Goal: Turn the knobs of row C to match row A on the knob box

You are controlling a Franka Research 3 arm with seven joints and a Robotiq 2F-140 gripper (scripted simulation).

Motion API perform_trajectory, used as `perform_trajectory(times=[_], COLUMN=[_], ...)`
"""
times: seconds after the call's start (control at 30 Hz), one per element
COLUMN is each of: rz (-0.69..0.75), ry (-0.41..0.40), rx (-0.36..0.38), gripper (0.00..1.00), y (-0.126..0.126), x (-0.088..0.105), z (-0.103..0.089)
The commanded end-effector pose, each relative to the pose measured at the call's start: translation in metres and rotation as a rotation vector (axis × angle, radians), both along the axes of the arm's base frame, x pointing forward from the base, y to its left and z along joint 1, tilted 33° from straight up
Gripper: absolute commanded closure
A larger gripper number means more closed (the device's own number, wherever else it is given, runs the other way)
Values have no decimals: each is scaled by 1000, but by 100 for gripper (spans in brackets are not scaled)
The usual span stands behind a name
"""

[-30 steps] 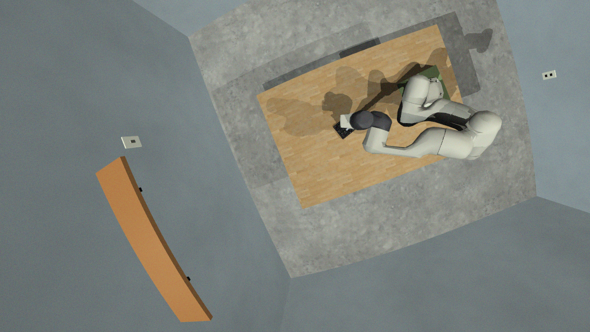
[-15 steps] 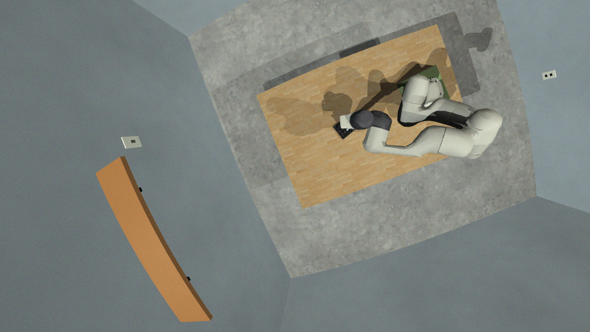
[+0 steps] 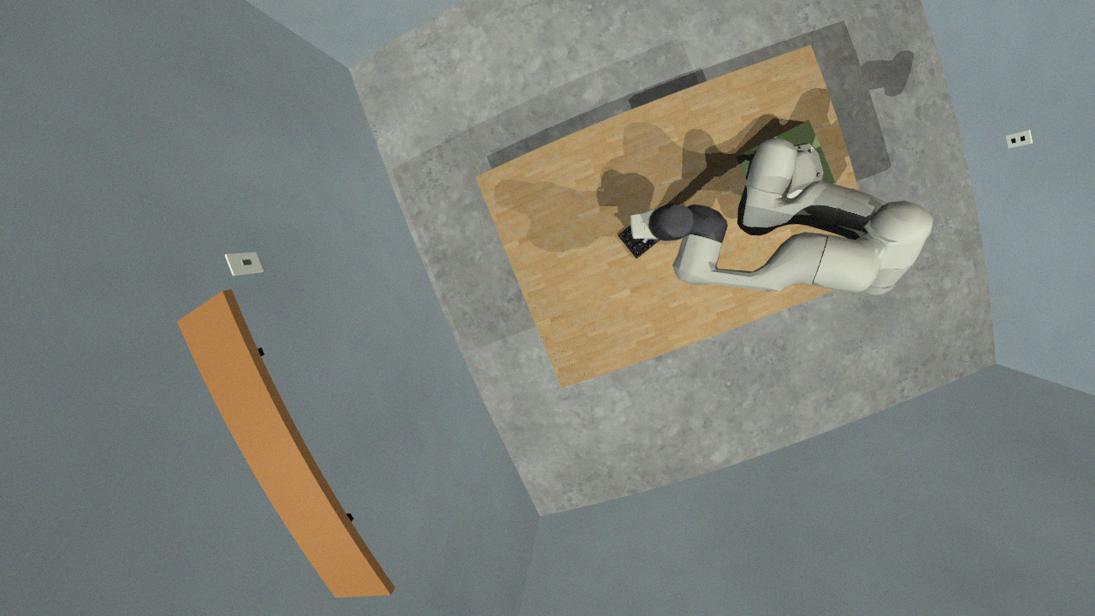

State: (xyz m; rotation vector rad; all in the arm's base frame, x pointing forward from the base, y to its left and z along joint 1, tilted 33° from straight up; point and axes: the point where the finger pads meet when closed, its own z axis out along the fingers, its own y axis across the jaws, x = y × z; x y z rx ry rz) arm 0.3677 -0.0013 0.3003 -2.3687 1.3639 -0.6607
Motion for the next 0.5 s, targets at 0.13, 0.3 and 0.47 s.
perform_trajectory(times=[0.13, 0.3, 0.47], rz=[5, 5, 5], ry=[1, 1, 1], rx=[-6, -5, -5], gripper=[88, 88, 88], y=[-1, -1, -1], x=[0, 0, 1], z=[-1, -1, -3])
